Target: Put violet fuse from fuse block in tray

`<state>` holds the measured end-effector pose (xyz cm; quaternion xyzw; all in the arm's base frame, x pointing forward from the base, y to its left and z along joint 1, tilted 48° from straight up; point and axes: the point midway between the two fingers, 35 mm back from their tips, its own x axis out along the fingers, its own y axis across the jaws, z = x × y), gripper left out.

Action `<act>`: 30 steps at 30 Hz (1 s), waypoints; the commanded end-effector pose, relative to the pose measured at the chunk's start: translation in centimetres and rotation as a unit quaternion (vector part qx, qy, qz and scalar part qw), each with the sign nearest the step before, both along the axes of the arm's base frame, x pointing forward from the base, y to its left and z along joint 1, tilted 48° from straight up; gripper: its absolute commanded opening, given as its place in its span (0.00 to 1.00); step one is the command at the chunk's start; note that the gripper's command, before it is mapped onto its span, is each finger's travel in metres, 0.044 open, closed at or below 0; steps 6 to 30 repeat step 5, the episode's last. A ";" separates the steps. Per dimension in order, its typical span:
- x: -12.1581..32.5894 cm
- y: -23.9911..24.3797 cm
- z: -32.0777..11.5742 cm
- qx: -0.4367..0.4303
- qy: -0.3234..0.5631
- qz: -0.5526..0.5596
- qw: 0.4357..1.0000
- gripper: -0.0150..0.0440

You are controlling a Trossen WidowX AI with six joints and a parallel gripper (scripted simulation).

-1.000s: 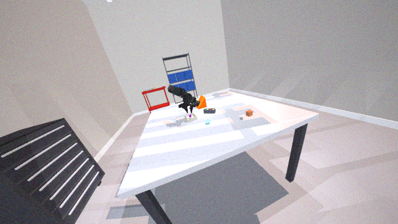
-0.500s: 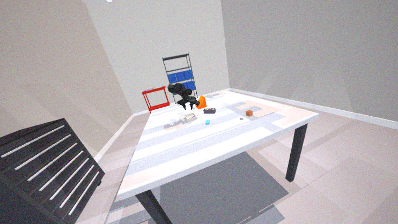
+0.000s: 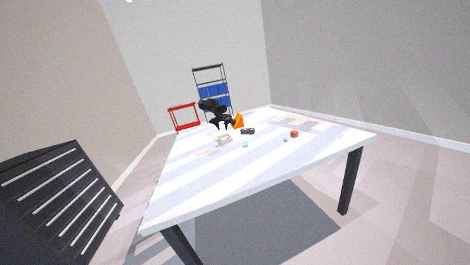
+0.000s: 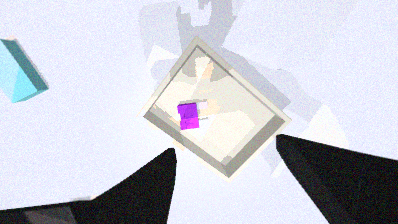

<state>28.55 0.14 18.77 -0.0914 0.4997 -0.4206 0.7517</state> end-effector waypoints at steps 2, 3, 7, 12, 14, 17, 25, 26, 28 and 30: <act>0.0 0.0 0.0 0.000 0.000 0.000 1.000 0.81; 0.0 0.0 0.0 0.000 0.000 0.000 1.000 0.81; 0.0 0.0 0.0 0.000 0.000 0.000 1.000 0.81; 0.0 0.0 0.0 0.000 0.000 0.000 1.000 0.81; 0.0 0.0 0.0 0.000 0.000 0.000 1.000 0.81; 0.0 0.0 0.0 0.000 0.000 0.000 1.000 0.81; 0.0 0.0 0.0 0.000 0.000 0.000 1.000 0.81; 0.0 0.0 0.0 0.000 0.000 0.000 1.000 0.81; 0.0 0.0 0.0 0.000 0.000 0.000 1.000 0.81; 0.0 0.0 0.0 0.000 0.000 0.000 1.000 0.81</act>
